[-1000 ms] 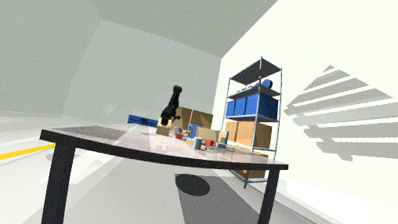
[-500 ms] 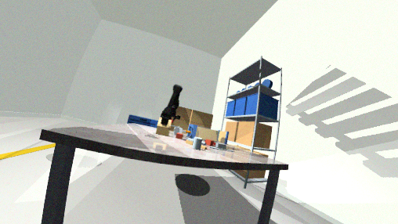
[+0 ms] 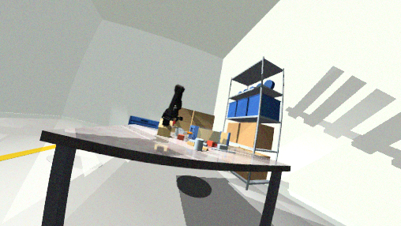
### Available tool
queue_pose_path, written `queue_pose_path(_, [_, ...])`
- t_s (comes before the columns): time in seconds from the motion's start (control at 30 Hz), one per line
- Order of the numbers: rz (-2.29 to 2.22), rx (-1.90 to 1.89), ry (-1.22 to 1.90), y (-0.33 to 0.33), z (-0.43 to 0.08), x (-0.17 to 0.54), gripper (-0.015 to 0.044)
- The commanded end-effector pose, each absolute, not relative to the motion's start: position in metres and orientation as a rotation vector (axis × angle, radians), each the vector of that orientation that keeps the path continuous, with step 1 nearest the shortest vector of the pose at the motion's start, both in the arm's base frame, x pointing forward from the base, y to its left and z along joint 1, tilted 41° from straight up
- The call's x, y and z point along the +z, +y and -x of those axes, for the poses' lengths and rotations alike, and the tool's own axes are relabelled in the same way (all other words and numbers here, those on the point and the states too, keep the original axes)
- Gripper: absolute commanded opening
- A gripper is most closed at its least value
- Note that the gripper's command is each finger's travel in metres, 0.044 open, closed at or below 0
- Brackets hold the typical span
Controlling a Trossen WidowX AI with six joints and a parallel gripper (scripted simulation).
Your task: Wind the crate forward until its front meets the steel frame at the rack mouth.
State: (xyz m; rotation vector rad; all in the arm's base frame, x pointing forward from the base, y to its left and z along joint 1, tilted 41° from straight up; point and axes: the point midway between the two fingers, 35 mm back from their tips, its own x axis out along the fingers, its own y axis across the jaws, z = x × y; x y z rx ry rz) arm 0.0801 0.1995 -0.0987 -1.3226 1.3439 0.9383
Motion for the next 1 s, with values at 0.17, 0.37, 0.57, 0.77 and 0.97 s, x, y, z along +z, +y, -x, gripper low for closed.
queue_pose_path(0.17, [1.350,0.903,1.344,0.181,-0.094,-0.088,0.0000])
queue_pose_path(0.37, [1.350,0.902,1.344,0.176,-0.101,-0.083,0.0000])
queue_pose_path(0.57, [1.351,0.902,1.344,0.171,-0.109,-0.079,0.0000])
queue_pose_path(0.77, [1.352,0.901,1.343,0.166,-0.118,-0.075,0.0000])
queue_pose_path(0.97, [1.352,0.900,1.343,0.163,-0.127,-0.071,0.0000])
